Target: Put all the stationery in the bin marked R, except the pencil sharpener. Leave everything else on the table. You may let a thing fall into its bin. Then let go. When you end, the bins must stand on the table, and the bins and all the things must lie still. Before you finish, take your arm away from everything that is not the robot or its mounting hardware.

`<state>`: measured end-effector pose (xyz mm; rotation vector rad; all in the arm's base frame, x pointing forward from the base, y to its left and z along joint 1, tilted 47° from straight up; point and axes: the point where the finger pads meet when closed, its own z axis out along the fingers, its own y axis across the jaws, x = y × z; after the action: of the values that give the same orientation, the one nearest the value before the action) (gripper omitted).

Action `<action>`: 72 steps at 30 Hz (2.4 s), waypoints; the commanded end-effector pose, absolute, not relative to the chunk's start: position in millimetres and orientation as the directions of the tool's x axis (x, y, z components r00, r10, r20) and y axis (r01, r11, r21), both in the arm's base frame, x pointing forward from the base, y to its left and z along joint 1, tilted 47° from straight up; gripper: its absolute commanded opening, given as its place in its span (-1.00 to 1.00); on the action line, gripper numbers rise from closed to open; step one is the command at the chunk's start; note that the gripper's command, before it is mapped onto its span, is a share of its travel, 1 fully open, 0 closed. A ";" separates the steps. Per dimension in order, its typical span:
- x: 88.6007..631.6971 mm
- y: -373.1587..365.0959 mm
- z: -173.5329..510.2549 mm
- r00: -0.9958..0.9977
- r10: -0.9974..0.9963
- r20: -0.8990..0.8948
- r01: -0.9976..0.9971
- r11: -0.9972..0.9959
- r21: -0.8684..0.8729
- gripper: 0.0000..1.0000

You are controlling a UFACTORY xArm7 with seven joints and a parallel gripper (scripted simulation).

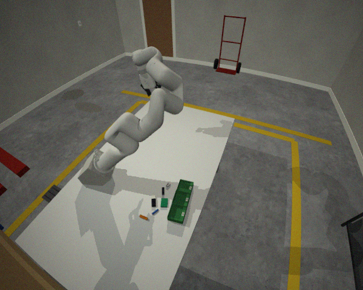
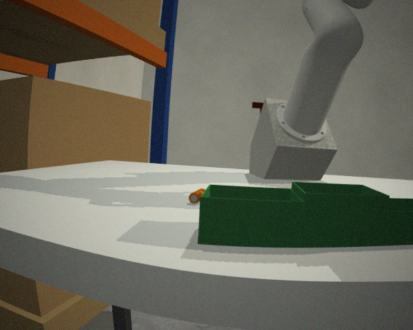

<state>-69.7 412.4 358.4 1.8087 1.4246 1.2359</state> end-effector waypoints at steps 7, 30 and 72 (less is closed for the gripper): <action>-71.4 412.5 359.4 0.026 0.941 0.338 0.467 -0.310 0.828 1.00; 6.4 429.8 286.1 0.026 0.941 0.338 0.467 -0.310 0.828 -0.85; 195.3 328.0 301.2 0.466 0.846 0.257 0.427 -0.470 0.772 -0.85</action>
<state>179.1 343.4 296.7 2.0681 1.0734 0.8686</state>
